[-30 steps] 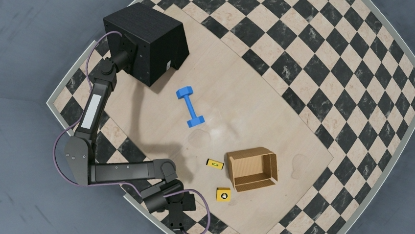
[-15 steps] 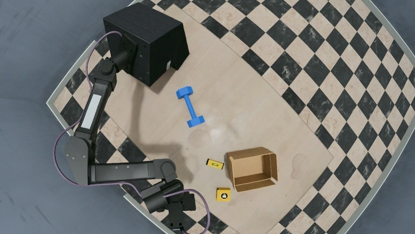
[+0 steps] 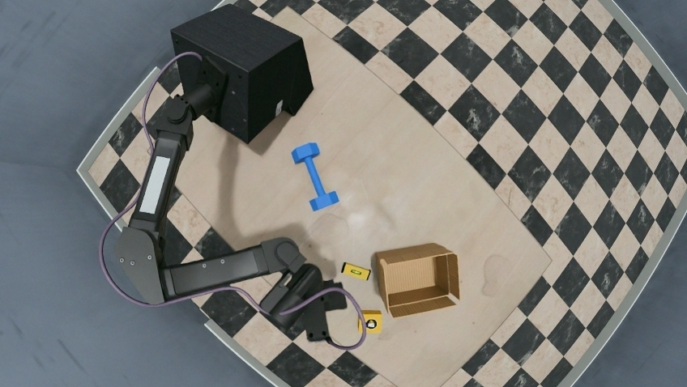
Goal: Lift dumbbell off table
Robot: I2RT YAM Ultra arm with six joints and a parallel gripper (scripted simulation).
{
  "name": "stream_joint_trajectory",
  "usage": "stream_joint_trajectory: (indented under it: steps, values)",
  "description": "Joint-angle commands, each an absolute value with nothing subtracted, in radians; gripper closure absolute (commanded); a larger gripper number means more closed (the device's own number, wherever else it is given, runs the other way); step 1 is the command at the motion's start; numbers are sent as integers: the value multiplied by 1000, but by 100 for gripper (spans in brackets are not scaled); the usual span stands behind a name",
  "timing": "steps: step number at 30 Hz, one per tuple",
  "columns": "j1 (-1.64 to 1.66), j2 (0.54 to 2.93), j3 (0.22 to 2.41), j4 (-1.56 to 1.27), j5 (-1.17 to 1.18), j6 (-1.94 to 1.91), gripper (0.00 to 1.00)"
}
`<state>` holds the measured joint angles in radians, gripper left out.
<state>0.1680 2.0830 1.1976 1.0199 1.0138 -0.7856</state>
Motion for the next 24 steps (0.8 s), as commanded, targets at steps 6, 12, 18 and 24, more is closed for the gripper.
stream_joint_trajectory:
  steps: [6, 12, 18, 24]
  values:
    - [225, 2114, 1101, 792, 1019, -498, 0]
    - [233, 2123, 1112, 681, 1012, -379, 0]
    - [241, 2142, 1007, 557, 1026, -223, 0]
    - [251, 2155, 956, 438, 1033, -74, 0]
